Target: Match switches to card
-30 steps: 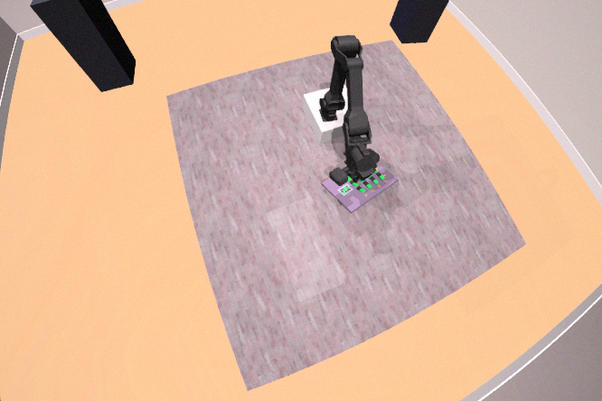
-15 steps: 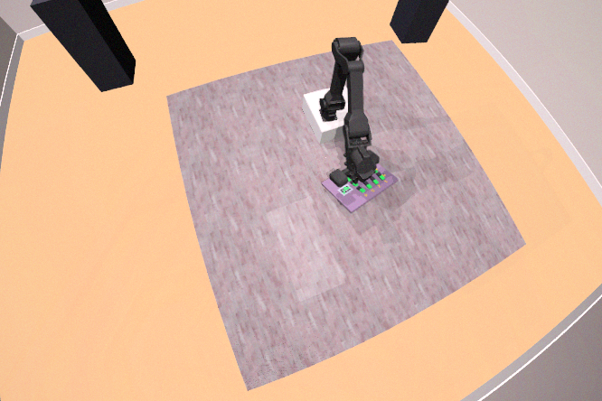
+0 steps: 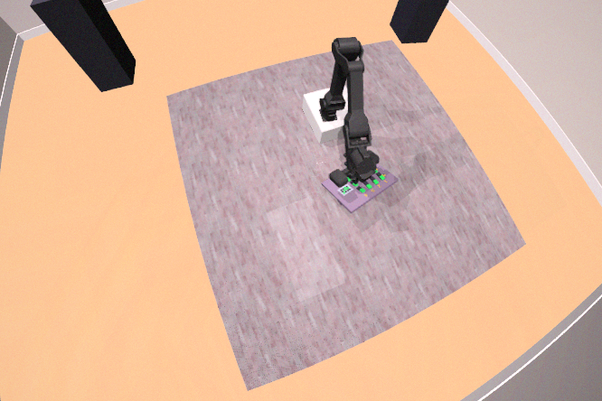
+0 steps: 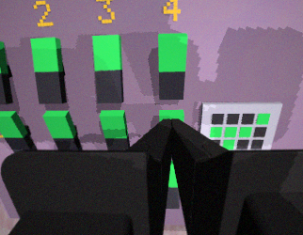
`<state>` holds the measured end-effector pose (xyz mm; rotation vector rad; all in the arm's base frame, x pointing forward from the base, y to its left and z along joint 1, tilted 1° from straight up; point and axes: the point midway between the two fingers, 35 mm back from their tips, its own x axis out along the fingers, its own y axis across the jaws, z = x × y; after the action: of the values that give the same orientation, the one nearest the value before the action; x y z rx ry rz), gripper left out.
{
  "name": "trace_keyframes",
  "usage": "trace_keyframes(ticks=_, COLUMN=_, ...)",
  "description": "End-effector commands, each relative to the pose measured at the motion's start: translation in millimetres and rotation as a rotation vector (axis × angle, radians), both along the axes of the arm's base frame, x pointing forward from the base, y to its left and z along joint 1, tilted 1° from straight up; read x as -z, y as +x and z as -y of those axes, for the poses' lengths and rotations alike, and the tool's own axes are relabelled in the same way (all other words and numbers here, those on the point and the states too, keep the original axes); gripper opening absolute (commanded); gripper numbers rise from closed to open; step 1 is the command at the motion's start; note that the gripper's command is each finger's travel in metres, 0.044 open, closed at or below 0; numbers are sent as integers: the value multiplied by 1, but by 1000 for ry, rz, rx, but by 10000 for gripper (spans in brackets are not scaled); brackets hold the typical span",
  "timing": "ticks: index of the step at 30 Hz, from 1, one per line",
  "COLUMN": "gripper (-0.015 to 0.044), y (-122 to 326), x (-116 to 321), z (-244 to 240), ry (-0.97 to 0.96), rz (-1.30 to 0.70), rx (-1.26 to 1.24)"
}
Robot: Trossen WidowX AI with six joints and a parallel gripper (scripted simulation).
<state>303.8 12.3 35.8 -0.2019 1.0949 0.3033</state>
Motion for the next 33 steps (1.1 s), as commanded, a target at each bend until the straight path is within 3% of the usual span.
trace_keyframes(ticks=1, gripper=0, y=0, x=1, z=0, ry=-2, rz=-2, rx=4)
trace_keyframes(ticks=33, gripper=0, y=2, x=5, z=0, ry=-2, rz=-2, rx=4)
